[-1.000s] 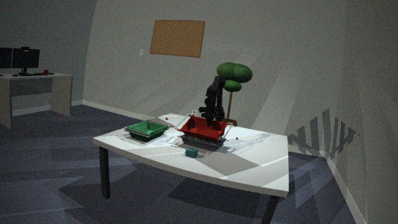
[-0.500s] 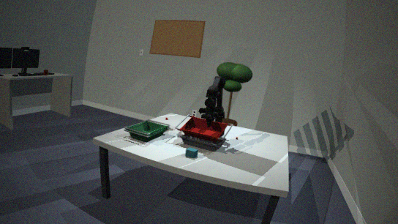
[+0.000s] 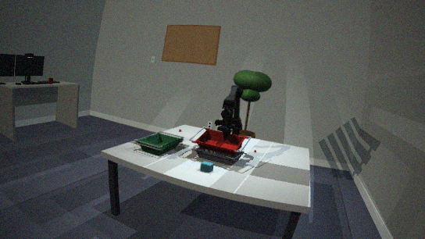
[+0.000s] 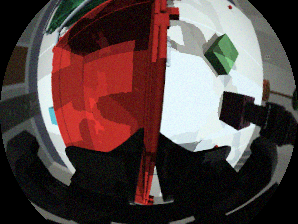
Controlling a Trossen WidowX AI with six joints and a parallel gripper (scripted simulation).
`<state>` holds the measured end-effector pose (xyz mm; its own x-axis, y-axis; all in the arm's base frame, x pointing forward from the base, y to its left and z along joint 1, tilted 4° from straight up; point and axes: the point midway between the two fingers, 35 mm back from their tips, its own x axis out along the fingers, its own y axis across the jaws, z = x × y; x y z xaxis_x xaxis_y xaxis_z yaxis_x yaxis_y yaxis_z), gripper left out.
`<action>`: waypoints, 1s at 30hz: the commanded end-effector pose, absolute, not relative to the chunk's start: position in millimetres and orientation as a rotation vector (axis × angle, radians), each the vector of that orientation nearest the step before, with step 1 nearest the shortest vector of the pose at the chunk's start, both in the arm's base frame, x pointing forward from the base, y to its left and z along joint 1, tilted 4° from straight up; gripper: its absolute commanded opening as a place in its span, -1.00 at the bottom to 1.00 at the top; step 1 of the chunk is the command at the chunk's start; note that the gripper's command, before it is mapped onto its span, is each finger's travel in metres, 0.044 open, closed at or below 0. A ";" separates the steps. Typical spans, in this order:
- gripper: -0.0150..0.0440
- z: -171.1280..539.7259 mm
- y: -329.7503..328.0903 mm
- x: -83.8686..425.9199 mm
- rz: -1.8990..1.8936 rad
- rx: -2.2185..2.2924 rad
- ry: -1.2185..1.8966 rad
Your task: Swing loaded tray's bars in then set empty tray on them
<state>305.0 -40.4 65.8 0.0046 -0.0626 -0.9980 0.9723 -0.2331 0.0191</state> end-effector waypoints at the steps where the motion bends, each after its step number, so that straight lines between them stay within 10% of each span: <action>1: -0.49 59.8 -39.5 300.7 -1.414 1.332 1.048; 30: -0.49 51.1 -39.1 297.0 -1.414 1.332 1.048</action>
